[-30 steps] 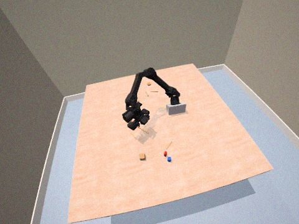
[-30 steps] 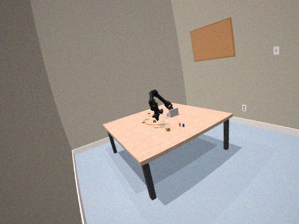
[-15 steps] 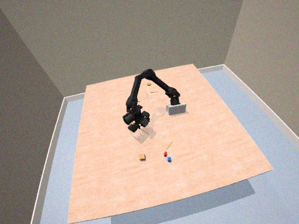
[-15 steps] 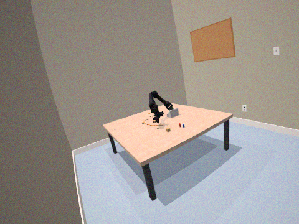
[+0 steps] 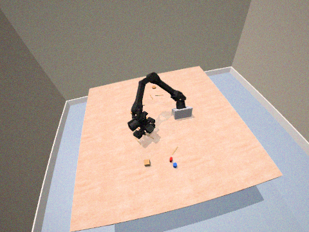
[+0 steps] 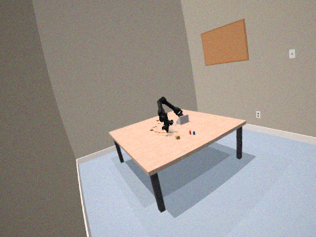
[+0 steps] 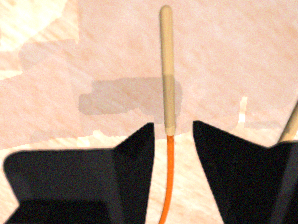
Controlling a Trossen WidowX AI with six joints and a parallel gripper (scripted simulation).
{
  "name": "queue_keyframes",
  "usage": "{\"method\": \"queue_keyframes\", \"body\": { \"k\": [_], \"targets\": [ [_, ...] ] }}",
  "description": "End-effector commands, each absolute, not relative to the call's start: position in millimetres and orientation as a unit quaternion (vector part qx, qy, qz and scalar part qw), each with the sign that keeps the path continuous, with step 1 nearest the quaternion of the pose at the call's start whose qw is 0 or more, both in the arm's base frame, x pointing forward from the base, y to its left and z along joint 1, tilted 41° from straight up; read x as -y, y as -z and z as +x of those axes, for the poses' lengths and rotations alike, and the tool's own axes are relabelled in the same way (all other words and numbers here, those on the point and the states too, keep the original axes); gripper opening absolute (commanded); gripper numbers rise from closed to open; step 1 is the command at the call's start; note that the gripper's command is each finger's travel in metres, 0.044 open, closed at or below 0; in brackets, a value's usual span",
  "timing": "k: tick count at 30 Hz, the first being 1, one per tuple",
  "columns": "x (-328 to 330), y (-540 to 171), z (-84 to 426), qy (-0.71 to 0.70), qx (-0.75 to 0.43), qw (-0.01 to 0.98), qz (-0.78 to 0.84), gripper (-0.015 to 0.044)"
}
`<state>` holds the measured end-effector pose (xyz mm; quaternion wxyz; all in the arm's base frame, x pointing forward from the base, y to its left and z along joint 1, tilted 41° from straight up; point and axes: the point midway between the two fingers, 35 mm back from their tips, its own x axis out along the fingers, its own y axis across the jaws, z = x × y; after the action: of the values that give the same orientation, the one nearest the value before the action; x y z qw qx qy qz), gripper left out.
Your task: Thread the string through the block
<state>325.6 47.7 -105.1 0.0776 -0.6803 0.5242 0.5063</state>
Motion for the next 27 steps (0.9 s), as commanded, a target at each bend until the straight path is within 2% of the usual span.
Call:
{"method": "queue_keyframes", "body": {
  "k": [1,8,13,27],
  "targets": [
    [-42.5,111.3,323.1,-0.507,-0.524,0.071,-0.680,0.0121],
    [-42.3,111.5,323.1,-0.507,-0.524,0.071,-0.680,0.0121],
    [-43.5,110.4,323.2,-0.508,-0.525,0.075,-0.679,0.0000],
    [-48.2,105.3,324.3,-0.508,-0.525,0.075,-0.679,0.0000]
  ]
}}
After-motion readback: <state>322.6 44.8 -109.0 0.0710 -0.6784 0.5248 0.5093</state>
